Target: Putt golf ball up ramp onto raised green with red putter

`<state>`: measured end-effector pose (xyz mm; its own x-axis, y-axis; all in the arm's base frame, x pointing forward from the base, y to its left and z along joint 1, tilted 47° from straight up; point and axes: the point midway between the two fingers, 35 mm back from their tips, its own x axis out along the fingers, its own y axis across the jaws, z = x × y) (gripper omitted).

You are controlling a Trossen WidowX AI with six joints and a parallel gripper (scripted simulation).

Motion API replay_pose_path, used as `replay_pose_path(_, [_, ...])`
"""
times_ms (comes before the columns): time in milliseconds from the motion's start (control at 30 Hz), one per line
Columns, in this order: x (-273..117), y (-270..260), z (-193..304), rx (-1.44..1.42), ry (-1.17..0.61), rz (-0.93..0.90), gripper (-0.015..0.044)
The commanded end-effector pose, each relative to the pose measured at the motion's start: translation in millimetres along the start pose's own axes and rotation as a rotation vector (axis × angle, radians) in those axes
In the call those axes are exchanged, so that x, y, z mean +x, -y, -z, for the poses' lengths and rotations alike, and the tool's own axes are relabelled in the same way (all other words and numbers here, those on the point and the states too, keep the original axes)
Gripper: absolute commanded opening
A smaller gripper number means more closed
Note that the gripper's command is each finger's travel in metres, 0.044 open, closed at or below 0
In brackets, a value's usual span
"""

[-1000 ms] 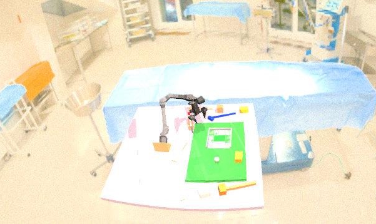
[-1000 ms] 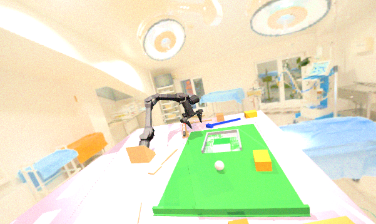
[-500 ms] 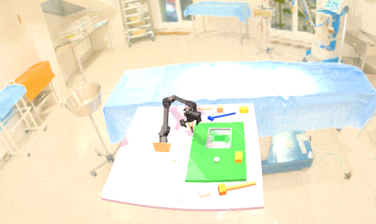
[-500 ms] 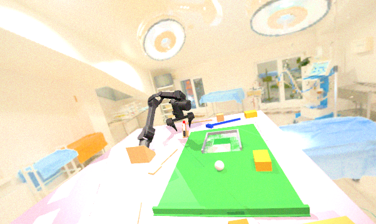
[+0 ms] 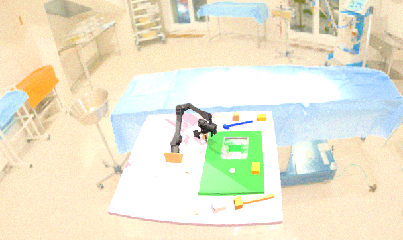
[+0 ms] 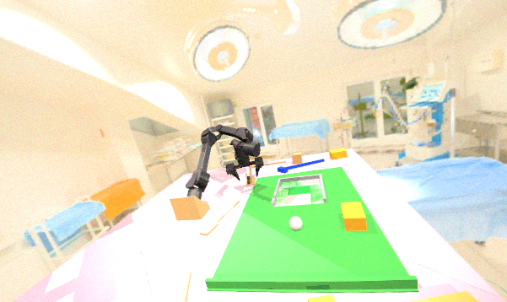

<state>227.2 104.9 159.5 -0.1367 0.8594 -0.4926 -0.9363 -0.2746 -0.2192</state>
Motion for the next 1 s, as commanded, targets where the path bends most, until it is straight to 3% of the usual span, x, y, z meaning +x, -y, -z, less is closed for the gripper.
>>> replay_pose_path(0, [13, -1, 2, 0.007, 0.007, -0.001, 0.044])
replay_pose_path(700, [40, -1, 9, 0.006, 0.008, -0.001, 0.044])
replay_pose_path(967, [37, 0, 9, 0.002, 0.004, -0.003, 0.023])
